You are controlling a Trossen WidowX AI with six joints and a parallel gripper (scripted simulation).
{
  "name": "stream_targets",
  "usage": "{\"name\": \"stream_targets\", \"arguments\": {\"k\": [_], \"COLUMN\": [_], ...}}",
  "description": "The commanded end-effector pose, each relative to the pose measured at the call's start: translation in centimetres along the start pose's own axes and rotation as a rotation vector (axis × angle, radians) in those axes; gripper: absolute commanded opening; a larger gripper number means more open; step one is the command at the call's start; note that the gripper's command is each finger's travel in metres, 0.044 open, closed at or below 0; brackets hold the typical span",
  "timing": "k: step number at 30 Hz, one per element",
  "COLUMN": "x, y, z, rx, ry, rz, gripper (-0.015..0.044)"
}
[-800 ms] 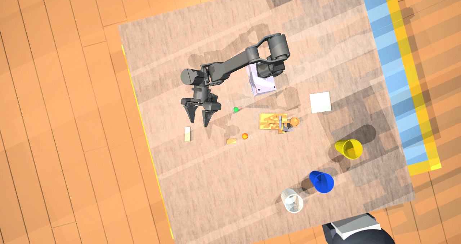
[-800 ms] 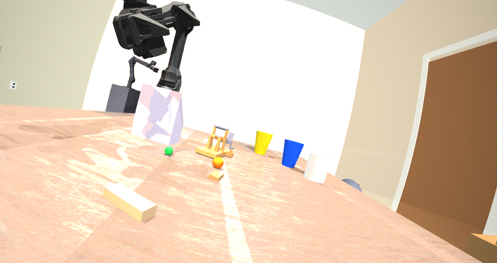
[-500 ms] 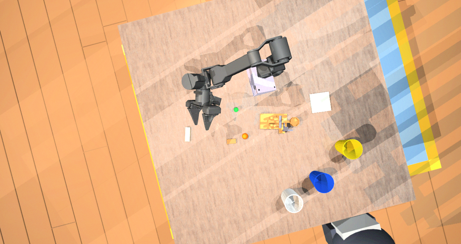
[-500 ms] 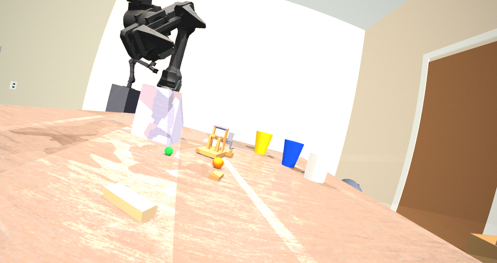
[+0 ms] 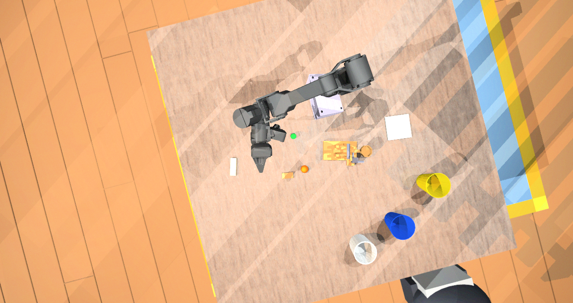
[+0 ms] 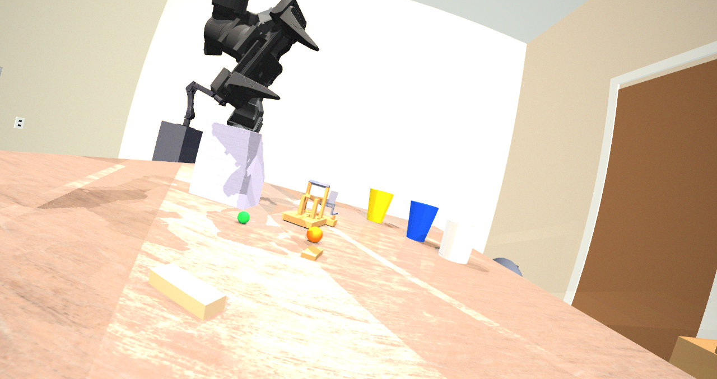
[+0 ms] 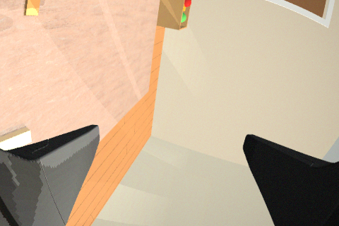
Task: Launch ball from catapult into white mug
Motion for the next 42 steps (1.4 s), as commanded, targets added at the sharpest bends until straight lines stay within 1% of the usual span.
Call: {"name": "stream_targets", "arguments": {"k": [1,11,22,32,42], "x": [0.6,2.4,4.2,5.7,6.8], "y": [-0.7,-1.2,-1.4,-1.4,-1.2], "z": [0.7,3.0,5.7,8.4,11.2], "rx": [0.108,0.435,0.790,1.107,1.414], "ry": [-0.003,-0.009,0.030,0.109,0.237], "rz": [0.032,0.139,0.265,0.379,0.483], "gripper": [0.0440,0.0440,0.0440,0.0440,0.0440]}}
Point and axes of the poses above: the point midway between the two fingers, 35 mm back from their tips, its own x axis out along the fingers, its own y axis across the jaws, z = x × y, the point moved 7 cm from there along -x, back along the fingers, and after that the axes turned 4 degrees about x, right-handed, at the moved point
